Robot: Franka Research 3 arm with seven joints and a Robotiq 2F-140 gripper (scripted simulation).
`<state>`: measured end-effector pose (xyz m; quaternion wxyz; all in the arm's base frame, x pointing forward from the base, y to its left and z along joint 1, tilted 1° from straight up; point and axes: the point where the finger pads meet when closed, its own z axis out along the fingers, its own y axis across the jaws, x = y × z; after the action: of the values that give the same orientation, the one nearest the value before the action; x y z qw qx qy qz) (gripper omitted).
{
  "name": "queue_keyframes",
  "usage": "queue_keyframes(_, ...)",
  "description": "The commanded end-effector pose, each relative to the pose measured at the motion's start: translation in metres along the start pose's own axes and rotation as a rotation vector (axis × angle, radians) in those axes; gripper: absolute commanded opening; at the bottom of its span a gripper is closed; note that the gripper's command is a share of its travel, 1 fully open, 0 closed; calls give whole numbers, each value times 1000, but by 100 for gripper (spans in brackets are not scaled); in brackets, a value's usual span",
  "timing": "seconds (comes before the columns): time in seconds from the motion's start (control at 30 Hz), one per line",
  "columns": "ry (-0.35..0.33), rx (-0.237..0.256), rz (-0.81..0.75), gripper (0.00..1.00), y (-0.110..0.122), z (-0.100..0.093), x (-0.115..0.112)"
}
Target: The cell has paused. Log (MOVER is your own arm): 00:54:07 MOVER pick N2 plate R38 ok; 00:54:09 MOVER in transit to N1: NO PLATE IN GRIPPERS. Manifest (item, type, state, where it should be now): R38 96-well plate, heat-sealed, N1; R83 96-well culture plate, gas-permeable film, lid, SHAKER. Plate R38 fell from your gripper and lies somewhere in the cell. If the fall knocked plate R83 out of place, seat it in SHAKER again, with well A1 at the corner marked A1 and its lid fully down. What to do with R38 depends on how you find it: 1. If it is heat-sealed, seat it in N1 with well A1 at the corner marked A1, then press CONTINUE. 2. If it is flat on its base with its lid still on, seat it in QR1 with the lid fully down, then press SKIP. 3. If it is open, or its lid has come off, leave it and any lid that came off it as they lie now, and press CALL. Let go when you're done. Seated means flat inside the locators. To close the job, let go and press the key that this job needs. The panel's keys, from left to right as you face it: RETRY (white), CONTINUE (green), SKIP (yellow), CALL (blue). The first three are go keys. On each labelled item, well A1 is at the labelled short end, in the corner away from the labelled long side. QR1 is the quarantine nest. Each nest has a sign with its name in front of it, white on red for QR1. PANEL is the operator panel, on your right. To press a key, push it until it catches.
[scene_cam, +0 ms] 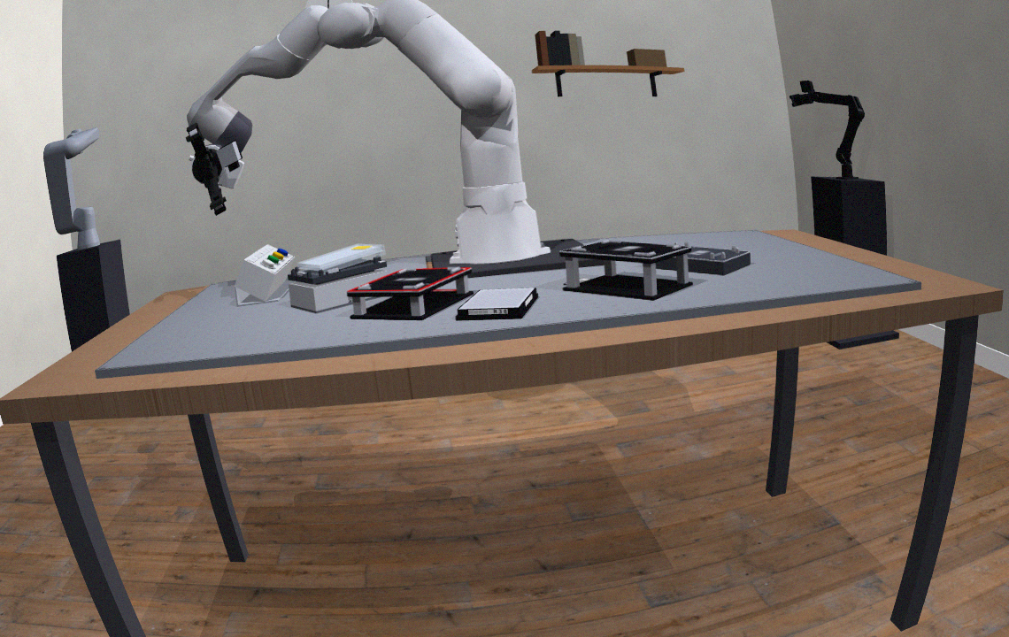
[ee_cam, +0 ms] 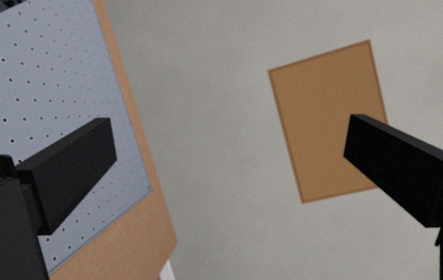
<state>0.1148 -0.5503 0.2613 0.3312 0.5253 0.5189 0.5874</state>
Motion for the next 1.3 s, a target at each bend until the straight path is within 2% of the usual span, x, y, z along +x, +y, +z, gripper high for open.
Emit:
queue_keyframes(0.0,14,11,-13,100,1,7,1)
queue_keyframes(0.33,68,61,-73,100,3,34,5)
queue_keyframes(0.57,156,134,-172,100,5,74,12)
queue_keyframes(0.8,288,226,-320,100,7,128,27)
queue_keyframes(0.87,288,226,-320,100,7,128,27)
queue_keyframes(1.07,439,308,-487,100,8,181,48)
queue_keyframes(1.27,625,383,-689,100,8,237,75)
